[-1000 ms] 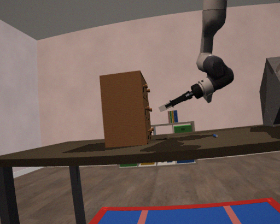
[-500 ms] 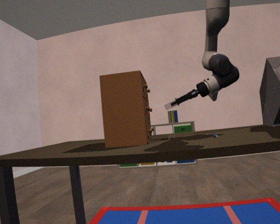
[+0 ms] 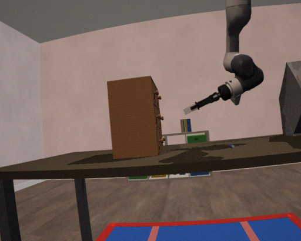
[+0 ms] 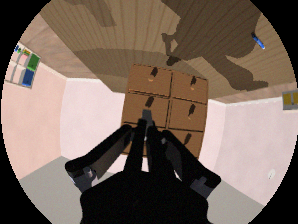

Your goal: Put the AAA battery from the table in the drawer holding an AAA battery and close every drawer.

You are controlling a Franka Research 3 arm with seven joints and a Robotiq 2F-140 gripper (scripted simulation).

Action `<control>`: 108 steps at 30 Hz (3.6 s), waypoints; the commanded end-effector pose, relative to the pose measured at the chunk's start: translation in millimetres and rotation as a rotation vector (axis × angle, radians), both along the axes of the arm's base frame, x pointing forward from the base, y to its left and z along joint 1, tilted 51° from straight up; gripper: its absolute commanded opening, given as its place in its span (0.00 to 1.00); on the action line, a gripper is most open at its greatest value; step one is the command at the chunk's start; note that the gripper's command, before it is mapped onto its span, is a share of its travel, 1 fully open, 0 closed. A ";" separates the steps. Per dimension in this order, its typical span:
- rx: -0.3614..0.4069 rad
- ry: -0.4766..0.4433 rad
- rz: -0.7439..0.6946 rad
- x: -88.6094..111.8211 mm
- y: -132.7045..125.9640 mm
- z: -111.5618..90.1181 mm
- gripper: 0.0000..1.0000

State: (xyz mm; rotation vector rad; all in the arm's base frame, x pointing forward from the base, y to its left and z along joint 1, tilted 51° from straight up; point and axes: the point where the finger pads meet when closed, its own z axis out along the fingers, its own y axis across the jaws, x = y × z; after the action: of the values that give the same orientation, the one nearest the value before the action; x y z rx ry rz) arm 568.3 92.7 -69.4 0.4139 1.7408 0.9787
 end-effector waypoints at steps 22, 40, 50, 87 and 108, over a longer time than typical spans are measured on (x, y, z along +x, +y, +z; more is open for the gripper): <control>-0.039 0.101 0.147 -14.8 -13.8 10.6 0.00; -0.119 0.368 0.486 -48.8 -47.7 29.0 0.00; -0.173 0.535 0.701 -70.5 -69.3 40.9 0.00; -0.227 0.732 0.946 -95.0 -93.5 54.1 0.00; -0.227 0.732 0.946 -95.0 -93.5 54.1 0.00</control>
State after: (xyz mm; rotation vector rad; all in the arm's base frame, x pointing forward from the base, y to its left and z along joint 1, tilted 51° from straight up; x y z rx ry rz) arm 473.3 -0.6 -15.2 -0.3068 2.7844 1.3373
